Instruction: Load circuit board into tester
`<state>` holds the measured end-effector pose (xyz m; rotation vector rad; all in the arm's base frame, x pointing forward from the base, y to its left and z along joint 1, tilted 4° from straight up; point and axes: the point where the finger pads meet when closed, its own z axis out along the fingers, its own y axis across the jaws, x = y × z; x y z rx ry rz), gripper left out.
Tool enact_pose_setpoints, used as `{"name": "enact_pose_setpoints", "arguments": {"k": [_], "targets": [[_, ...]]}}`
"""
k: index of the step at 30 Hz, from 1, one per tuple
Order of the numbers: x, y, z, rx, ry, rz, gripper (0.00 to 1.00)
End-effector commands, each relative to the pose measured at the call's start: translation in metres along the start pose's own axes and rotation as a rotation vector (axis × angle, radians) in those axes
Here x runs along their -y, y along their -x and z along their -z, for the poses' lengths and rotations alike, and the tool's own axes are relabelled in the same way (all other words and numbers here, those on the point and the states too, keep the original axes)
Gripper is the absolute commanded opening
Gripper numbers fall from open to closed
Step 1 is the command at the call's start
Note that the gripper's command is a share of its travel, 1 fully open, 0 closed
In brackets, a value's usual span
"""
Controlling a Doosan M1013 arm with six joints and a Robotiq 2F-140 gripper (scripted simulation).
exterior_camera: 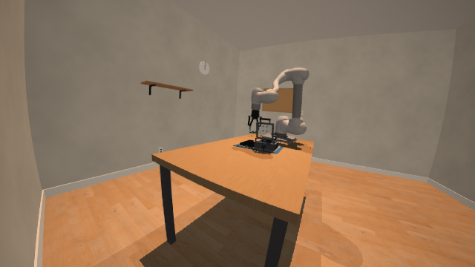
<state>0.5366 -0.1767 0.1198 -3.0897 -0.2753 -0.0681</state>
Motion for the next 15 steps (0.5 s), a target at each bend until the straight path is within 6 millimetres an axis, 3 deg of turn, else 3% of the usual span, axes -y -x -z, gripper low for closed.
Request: {"name": "enact_pose_setpoints", "arguments": {"k": [1,15], "targets": [[0.0,0.0,0.0001,-0.003,-0.004,0.114,0.46],[0.0,0.0,0.0001,-0.004,-0.004,0.417,0.46]]}}
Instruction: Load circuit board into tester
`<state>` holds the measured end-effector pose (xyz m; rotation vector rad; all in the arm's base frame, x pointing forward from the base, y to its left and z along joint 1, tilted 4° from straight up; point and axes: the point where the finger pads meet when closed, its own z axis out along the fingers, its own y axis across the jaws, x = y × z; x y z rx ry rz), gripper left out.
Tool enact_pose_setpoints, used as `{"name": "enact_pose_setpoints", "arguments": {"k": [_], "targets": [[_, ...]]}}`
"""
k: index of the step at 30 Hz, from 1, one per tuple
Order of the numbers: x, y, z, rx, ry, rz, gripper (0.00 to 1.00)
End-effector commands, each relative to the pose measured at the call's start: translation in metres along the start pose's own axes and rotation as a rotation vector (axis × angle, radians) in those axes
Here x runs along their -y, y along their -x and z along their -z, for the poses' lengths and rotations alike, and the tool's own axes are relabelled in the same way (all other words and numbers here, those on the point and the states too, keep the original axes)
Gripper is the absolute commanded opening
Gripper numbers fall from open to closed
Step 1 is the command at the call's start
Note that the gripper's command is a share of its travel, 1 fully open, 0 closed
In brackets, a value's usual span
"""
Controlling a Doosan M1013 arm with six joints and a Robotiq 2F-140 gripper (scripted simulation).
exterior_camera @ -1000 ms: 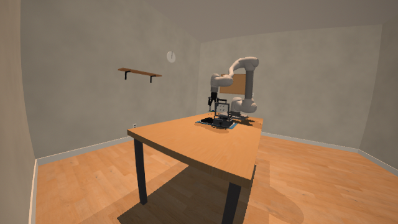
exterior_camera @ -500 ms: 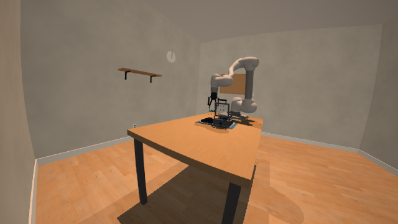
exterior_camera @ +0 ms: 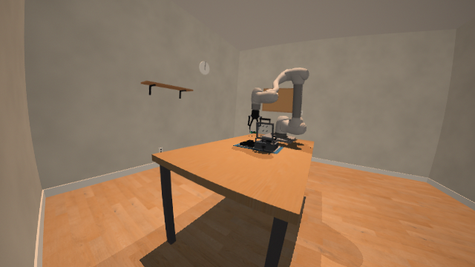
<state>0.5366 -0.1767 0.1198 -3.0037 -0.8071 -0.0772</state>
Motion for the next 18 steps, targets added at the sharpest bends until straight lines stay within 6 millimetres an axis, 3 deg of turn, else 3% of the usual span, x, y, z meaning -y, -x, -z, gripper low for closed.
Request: {"name": "enact_pose_setpoints", "arguments": {"k": [1,18], "targets": [[0.0,0.0,0.0001,-0.005,-0.003,0.094,0.46],[0.0,0.0,0.0001,-0.005,-0.002,0.429,0.46]]}}
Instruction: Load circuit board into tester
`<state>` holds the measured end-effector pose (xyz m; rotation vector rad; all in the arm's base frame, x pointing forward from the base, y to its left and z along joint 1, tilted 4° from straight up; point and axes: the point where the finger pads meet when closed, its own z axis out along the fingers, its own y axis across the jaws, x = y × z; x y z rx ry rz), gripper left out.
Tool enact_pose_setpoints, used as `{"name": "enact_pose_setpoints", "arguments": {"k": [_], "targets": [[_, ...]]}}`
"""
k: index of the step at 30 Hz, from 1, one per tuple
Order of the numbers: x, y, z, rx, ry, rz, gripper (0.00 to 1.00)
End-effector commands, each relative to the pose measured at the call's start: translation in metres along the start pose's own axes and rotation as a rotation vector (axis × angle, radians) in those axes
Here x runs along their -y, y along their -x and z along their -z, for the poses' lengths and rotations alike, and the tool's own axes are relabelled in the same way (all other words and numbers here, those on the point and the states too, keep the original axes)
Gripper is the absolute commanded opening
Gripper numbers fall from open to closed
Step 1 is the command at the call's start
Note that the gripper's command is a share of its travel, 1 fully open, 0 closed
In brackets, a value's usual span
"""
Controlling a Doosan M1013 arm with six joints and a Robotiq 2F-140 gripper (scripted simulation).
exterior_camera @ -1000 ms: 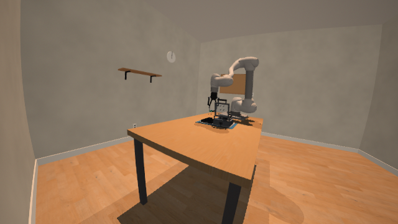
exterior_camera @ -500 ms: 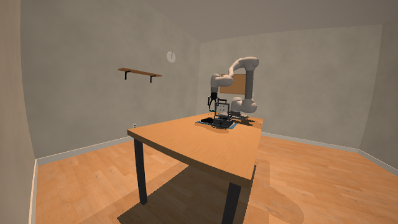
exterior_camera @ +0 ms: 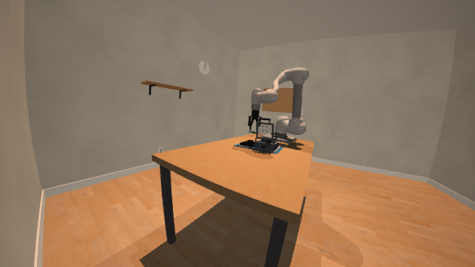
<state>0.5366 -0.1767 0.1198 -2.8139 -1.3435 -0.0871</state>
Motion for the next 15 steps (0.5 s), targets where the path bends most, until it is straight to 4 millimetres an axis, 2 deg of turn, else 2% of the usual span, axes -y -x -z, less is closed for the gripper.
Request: {"name": "enact_pose_setpoints", "arguments": {"k": [1,15], "targets": [[0.0,0.0,0.0001,-0.003,-0.001,0.083,0.46],[0.0,0.0,0.0001,-0.003,0.0,0.3,0.46]]}}
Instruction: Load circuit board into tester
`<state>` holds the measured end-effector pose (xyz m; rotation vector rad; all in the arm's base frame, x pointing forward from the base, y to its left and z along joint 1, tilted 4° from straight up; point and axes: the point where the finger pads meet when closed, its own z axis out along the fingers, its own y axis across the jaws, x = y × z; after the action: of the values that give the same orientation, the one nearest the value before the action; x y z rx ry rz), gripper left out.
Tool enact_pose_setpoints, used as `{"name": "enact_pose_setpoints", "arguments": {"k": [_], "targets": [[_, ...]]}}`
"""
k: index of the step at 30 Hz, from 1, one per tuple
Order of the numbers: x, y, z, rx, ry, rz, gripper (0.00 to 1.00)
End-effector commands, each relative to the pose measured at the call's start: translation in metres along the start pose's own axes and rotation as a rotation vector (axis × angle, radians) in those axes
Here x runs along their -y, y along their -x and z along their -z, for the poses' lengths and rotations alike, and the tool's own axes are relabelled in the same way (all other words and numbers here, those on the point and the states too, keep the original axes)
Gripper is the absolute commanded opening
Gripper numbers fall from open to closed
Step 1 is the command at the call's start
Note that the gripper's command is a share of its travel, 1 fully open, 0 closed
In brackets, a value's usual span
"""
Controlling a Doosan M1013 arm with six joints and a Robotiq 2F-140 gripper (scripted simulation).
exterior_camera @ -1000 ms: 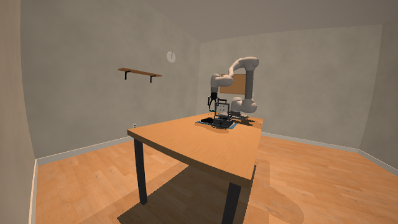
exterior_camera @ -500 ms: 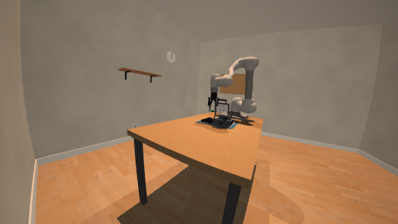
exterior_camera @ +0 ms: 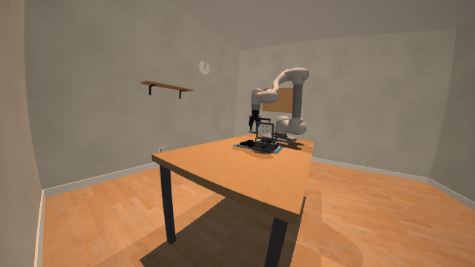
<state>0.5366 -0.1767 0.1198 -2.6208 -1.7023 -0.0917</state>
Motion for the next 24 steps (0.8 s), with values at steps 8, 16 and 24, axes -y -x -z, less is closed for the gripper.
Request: {"name": "enact_pose_setpoints", "arguments": {"k": [8,16,24], "targets": [[0.0,0.0,0.0001,-0.003,0.0,0.155,0.46],[0.0,0.0,0.0001,-0.003,0.0,0.226,0.46],[0.0,0.0,0.0001,-0.003,0.0,0.301,0.46]]}}
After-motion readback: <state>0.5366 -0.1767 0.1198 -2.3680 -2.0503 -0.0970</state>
